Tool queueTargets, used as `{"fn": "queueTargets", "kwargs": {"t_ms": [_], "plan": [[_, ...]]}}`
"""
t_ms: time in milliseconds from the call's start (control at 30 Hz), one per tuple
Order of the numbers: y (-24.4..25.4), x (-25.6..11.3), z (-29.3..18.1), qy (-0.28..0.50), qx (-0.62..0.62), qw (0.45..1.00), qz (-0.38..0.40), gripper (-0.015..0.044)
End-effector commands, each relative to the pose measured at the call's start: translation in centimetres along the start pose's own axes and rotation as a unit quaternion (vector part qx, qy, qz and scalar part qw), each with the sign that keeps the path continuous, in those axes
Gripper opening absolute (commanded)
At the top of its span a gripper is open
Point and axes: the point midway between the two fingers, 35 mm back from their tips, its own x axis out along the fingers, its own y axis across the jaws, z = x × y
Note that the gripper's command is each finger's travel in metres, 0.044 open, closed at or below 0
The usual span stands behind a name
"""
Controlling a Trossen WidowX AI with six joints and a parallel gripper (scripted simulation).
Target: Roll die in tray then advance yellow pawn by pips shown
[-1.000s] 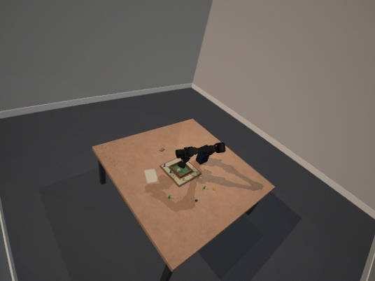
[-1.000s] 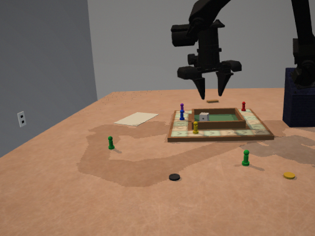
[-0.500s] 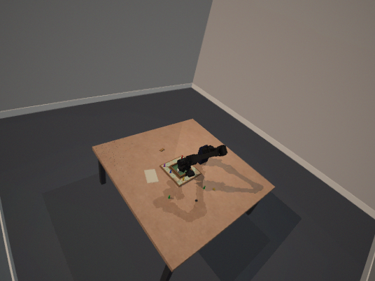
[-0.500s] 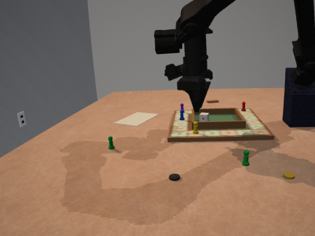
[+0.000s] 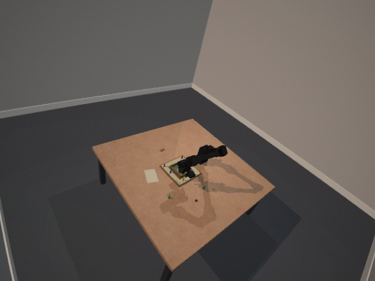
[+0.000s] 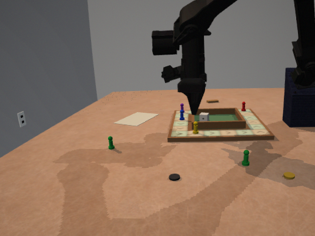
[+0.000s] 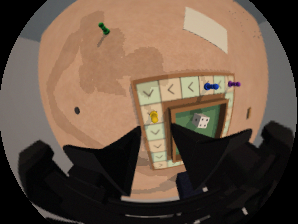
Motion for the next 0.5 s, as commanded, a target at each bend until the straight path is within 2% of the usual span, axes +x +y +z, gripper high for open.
{"fn": "queueTargets", "kwargs": {"t_ms": [0, 467], "plan": [[0.0, 1.0, -0.2, 0.004, 0.002, 1.000, 0.002, 0.0200], [0.0, 2.9, -0.2, 0.004, 0.002, 1.000, 0.002, 0.0200]]}}
